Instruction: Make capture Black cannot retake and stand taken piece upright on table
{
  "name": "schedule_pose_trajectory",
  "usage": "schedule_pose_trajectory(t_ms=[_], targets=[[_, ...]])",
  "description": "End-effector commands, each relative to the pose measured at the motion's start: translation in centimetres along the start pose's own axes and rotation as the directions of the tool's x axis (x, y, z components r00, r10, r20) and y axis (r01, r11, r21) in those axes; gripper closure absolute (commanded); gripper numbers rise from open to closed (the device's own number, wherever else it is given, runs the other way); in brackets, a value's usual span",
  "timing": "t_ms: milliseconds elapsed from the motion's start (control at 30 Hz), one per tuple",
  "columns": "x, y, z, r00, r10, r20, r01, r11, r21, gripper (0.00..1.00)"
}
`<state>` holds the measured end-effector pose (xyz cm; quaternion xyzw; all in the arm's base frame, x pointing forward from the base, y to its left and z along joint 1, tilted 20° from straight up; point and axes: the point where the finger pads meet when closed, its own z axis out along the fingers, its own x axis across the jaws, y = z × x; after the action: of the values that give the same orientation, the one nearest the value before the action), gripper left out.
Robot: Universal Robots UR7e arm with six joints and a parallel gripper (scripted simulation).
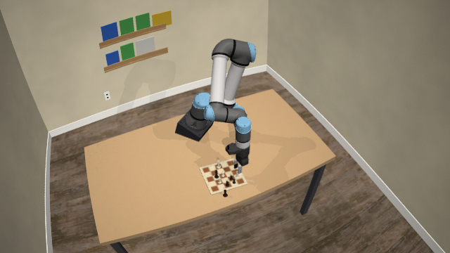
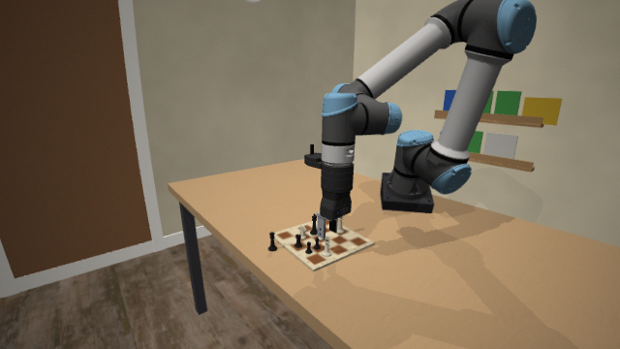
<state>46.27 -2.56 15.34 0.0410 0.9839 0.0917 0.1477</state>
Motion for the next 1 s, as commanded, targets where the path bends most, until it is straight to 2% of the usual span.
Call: schedule_pose_trajectory(t_ms=[0, 533, 967], targets=[[0.0, 0.0, 0.5, 1.0, 0.0, 0.001, 0.0, 1.0, 0.0, 0.21], [0.0, 0.0, 3.5, 1.0, 0.0, 0.001, 0.0, 1.0, 0.0, 0.21], [0.0, 0.0, 3.8, 1.0, 0.0, 0.001, 0.0, 1.0, 0.0, 0.21]])
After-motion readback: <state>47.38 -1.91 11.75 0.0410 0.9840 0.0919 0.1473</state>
